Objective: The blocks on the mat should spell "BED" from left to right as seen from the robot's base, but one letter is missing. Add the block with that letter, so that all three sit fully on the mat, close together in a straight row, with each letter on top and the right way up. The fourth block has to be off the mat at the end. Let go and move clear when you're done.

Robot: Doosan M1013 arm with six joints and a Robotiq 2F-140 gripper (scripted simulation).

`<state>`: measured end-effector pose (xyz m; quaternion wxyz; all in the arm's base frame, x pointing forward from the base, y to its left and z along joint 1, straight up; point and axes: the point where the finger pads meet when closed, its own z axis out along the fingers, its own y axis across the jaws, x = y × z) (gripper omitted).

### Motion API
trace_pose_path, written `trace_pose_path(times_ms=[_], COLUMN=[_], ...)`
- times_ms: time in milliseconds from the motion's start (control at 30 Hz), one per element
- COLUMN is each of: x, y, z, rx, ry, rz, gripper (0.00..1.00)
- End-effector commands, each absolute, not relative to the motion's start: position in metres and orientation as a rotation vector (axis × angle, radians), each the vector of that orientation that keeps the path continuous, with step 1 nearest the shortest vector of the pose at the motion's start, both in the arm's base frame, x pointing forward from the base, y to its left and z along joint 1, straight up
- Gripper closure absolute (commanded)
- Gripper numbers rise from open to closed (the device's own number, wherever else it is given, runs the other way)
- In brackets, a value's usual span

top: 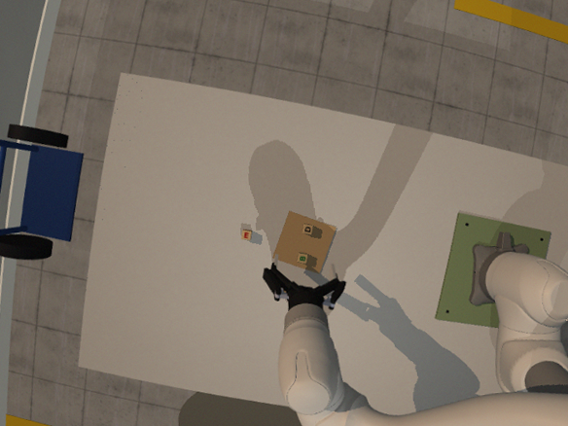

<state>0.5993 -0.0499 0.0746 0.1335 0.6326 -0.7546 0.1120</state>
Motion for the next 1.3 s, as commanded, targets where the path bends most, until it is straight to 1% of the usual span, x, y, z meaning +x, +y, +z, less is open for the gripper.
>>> trace_pose_path(times_ms=[0, 1267], x=[0.5993, 0.6012], y=[-0.0499, -0.0493], z=[0.0747, 0.0795], rx=[1.834, 1.874], ry=[-2.188, -2.156], rz=[0.325, 0.311], gripper=[0.00, 0.00])
